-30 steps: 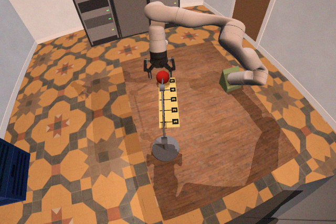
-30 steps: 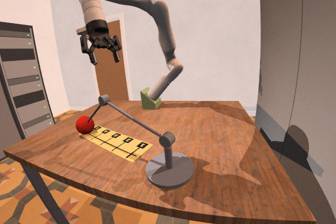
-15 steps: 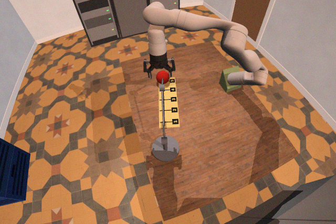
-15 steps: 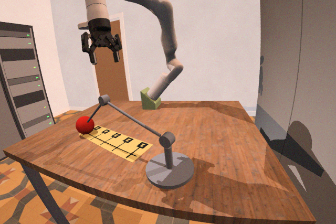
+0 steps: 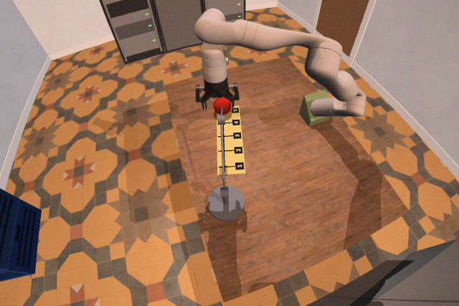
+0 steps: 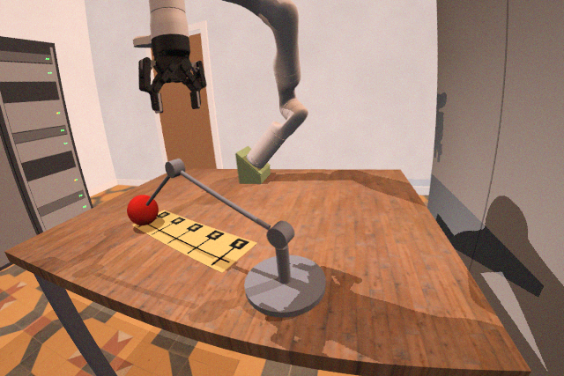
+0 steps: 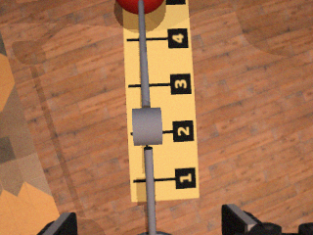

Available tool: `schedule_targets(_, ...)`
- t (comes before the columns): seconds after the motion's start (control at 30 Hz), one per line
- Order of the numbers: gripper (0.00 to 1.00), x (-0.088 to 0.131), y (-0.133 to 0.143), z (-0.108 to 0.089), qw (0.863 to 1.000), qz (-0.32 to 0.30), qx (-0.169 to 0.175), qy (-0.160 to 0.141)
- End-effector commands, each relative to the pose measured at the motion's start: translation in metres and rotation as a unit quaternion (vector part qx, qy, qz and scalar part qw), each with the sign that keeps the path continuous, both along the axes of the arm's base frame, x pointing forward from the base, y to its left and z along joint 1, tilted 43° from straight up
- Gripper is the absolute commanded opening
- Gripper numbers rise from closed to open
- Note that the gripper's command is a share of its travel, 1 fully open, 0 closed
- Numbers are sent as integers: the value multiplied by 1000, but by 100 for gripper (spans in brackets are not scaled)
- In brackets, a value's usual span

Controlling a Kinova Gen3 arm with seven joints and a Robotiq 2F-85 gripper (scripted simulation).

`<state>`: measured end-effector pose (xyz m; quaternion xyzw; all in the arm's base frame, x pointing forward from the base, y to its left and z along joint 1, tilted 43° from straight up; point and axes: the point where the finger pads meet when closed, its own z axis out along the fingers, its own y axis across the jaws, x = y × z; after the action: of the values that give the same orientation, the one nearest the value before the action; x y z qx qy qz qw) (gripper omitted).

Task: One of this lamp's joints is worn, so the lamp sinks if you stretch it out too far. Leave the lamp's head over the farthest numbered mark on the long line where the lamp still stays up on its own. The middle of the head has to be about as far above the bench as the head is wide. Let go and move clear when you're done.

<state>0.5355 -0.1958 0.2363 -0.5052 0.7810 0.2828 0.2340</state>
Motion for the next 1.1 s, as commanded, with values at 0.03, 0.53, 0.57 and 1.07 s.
schedule_targets(0.03, 100, 1, 13, -5, 1000, 3, 0, 1)
schedule_targets(0.53, 100, 5, 41, -32, 1000, 5, -1, -1)
schedule_targets(0.57, 100, 5, 43, -34, 1000, 5, -1, -1)
schedule_targets(1.07, 100, 8, 64, -59, 1000, 4, -2, -1)
